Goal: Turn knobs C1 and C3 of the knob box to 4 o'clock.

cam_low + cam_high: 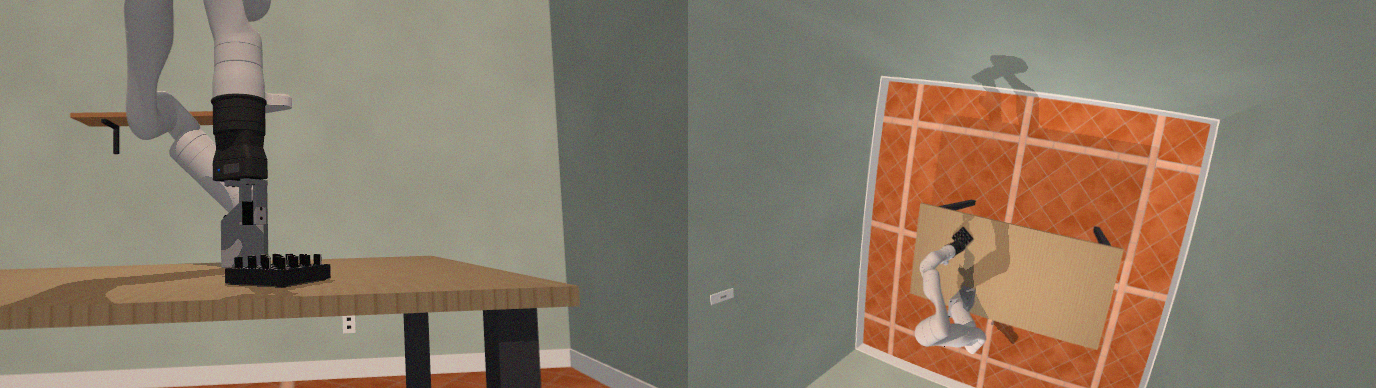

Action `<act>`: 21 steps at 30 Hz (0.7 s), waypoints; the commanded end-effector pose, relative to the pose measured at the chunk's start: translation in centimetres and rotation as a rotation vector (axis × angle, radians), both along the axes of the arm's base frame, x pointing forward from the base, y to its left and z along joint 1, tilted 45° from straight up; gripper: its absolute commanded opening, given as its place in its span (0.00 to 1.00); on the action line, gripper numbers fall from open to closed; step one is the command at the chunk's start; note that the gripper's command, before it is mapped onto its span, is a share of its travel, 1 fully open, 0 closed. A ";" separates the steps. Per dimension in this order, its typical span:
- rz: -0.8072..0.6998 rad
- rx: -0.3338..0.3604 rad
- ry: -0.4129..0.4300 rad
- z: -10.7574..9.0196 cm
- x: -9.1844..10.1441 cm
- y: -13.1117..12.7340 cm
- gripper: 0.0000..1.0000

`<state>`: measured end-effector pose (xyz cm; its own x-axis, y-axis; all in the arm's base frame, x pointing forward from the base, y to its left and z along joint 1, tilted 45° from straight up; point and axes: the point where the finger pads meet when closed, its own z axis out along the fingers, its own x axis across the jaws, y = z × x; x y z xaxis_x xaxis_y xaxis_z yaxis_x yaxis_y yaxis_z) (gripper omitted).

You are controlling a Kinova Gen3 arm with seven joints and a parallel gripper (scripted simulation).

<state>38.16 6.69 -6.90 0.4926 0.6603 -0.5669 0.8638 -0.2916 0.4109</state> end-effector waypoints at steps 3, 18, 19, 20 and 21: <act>0.008 -0.001 0.003 -0.2 0.3 -0.4 0.46; 0.008 -0.001 0.003 -1.6 0.5 -1.7 0.46; 0.008 -0.001 0.003 -1.6 0.5 -1.7 0.46; 0.008 -0.001 0.003 -1.6 0.5 -1.7 0.46; 0.008 -0.001 0.003 -1.7 0.5 -1.8 0.46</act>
